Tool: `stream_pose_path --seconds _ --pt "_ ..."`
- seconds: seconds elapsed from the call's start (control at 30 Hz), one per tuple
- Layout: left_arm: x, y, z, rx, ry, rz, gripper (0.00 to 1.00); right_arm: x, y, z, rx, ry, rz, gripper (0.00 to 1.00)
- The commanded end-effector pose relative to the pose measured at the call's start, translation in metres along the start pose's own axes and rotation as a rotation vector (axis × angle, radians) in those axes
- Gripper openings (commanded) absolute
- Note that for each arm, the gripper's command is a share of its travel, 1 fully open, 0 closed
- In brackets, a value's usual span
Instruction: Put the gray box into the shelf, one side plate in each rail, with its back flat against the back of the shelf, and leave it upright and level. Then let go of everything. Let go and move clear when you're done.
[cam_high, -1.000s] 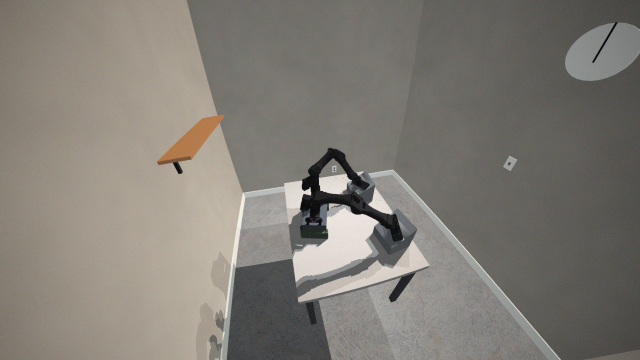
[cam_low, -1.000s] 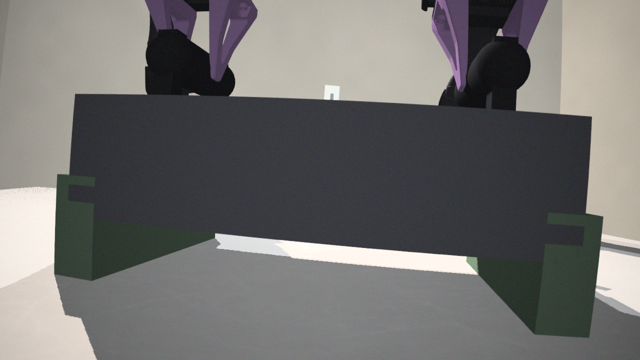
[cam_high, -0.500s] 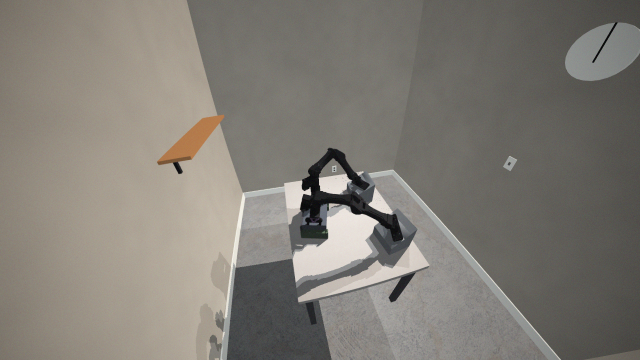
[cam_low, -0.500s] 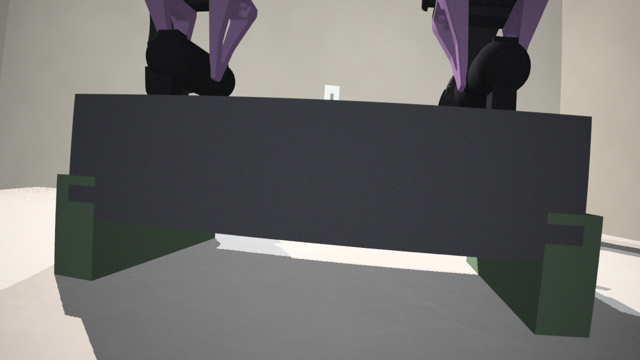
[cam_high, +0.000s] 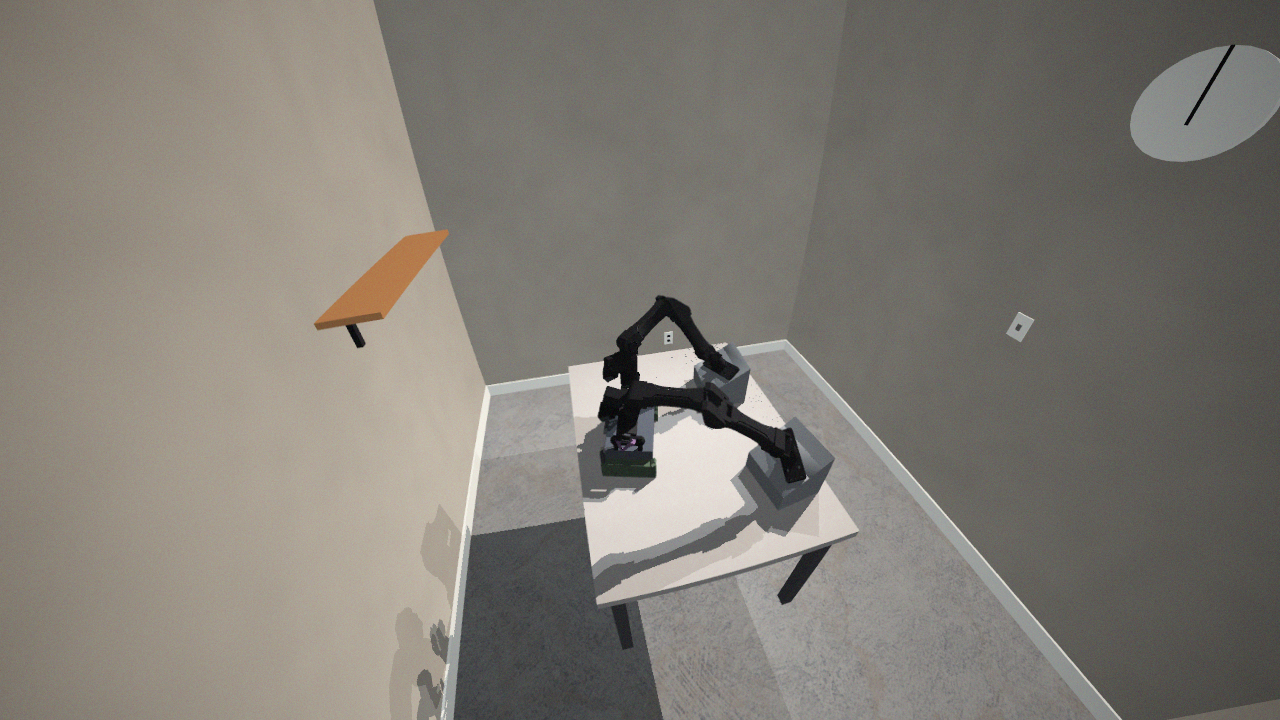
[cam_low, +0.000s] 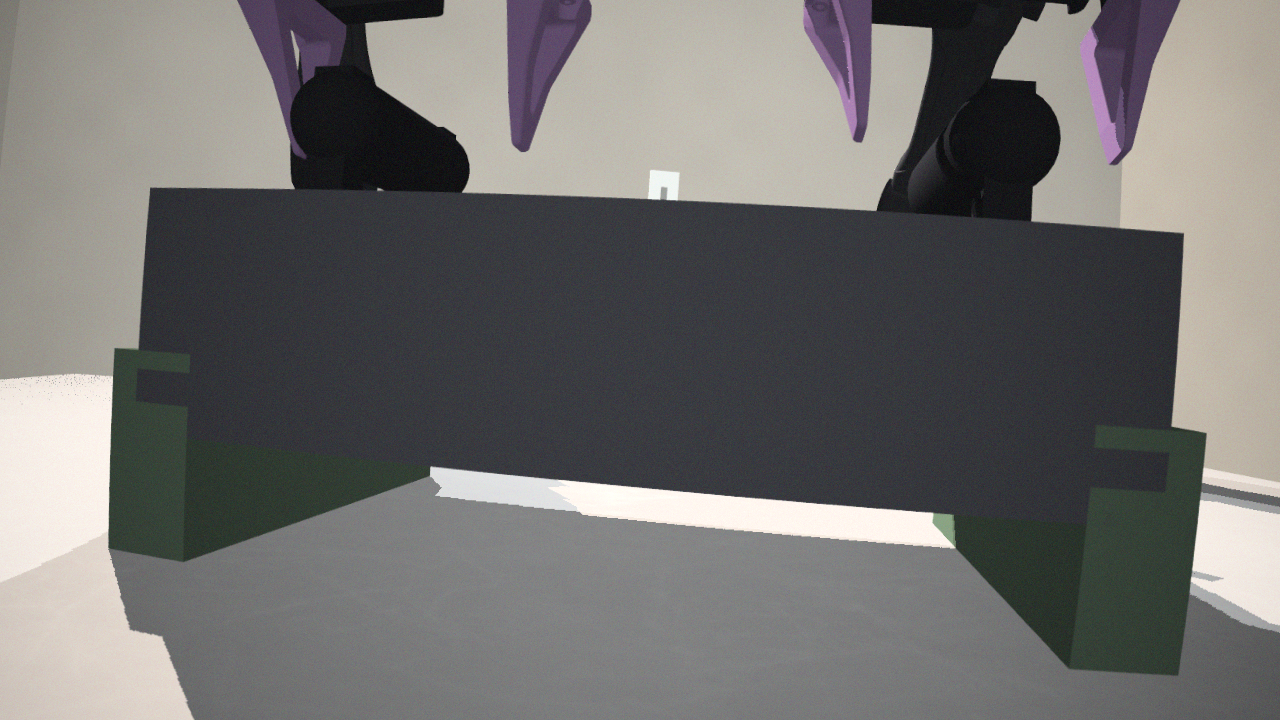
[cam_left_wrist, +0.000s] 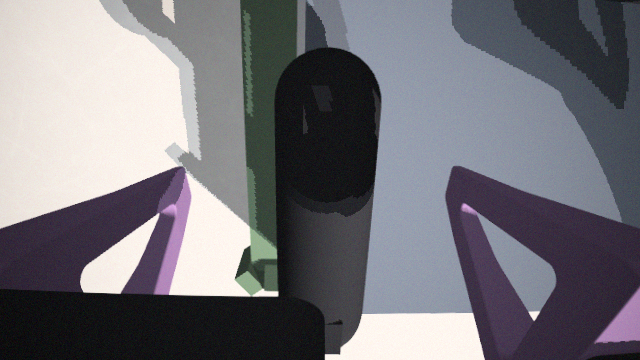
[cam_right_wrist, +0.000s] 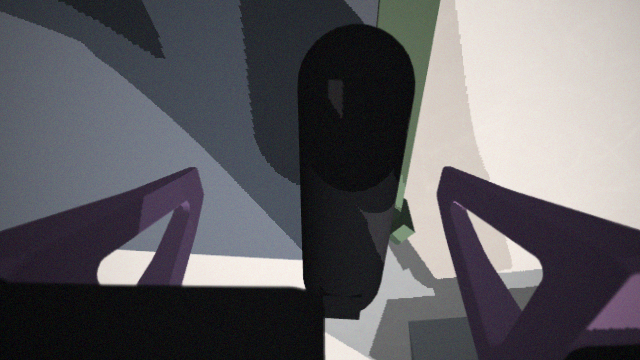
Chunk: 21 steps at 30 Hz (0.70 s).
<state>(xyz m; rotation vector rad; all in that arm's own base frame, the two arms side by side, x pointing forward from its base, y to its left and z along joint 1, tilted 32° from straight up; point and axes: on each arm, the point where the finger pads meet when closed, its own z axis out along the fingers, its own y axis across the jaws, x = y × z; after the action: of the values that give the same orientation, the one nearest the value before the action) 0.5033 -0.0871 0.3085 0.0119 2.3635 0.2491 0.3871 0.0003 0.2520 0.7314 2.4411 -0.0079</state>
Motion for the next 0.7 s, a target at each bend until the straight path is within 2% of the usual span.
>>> stream_pose_path --seconds 0.0,0.23,0.27,0.5,0.6,0.67 --pt "-0.019 -0.002 -0.023 0.015 -0.074 -0.01 1.0 -0.009 0.009 -0.005 -0.033 -0.028 -0.003 1.0" --pt "-0.018 -0.002 -0.023 0.014 -0.071 -0.01 1.0 -0.01 0.006 -0.005 -0.016 -0.035 -0.004 1.0" --pt "-0.011 0.002 -0.035 0.007 -0.05 -0.016 1.0 -0.004 0.001 -0.027 -0.013 -0.026 0.005 1.0" --pt "-0.009 0.003 -0.06 0.007 -0.047 -0.015 1.0 -0.002 -0.002 -0.049 -0.004 -0.02 0.006 1.0" --pt "-0.016 0.0 -0.06 0.017 -0.072 -0.021 1.0 -0.007 0.004 -0.046 -0.022 -0.038 0.007 1.0" --pt "-0.003 -0.003 -0.054 -0.001 -0.012 0.0 1.0 -0.001 -0.002 -0.059 -0.01 -0.026 0.007 1.0"
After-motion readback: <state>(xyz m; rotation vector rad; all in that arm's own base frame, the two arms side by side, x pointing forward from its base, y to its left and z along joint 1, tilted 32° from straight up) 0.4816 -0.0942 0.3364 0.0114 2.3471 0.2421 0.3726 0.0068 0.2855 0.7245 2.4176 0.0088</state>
